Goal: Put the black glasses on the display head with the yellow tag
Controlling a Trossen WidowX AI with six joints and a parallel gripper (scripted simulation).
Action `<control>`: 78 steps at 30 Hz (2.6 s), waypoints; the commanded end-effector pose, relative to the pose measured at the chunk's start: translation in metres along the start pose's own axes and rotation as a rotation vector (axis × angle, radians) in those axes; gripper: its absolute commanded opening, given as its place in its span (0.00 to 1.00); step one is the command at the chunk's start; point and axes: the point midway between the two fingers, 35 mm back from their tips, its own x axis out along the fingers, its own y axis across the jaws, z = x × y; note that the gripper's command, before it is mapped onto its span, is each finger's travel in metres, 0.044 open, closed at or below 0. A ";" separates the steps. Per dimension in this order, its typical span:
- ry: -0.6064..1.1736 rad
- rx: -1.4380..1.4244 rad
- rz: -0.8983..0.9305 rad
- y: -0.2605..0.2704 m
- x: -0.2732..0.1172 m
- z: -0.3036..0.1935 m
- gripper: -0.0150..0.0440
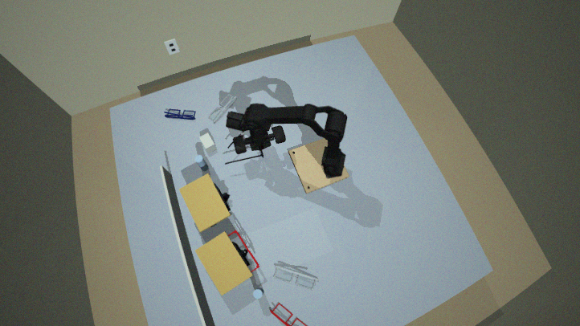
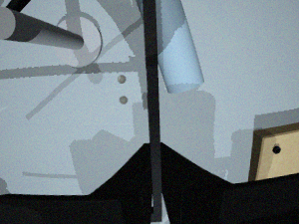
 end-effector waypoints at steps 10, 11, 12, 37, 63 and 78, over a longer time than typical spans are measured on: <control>-0.007 0.005 0.005 -0.005 -0.002 -0.006 0.25; -0.007 0.005 0.005 -0.006 -0.002 -0.007 0.25; -0.007 0.005 0.005 -0.006 -0.002 -0.008 0.25; -0.005 0.005 0.005 -0.013 -0.001 -0.024 0.25; -0.004 0.005 0.005 -0.016 -0.001 -0.036 0.25; -0.005 0.005 0.005 -0.016 -0.001 -0.033 0.25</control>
